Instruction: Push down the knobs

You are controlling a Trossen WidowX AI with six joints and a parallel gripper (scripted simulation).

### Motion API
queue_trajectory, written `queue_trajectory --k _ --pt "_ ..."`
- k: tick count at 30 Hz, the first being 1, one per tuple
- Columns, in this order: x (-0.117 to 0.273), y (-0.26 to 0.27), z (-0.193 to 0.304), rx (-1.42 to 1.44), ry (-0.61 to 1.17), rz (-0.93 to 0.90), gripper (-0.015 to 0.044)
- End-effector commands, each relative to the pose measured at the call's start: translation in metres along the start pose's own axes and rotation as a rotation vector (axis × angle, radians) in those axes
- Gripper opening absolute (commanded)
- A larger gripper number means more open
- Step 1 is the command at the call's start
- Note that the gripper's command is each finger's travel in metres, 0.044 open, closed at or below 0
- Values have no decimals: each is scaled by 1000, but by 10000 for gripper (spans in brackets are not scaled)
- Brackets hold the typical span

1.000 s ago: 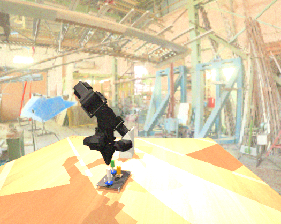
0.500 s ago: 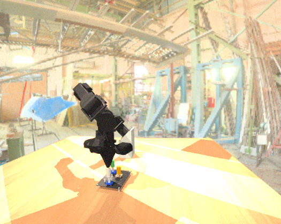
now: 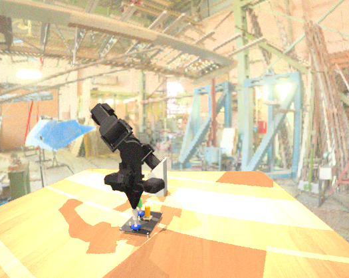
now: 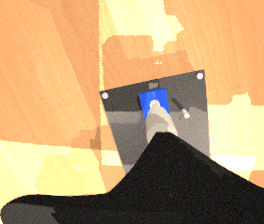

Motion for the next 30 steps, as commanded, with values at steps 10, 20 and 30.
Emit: queue_trajectory --k 10,20,30 --pt "-5 0 0 7 -2 5 0" --pt "-3 0 0 7 -2 4 0" --pt "-6 0 0 7 -3 5 0"
Point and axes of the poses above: the point midway between the two fingers, 35 mm back from their tips, its own x axis back along the fingers, its own y axis across the jaws, z = x × y, the point moved 4 cm from there along x, back along the fingers, and after that the axes turned 8 degrees about -x, right-handed, at the moved point
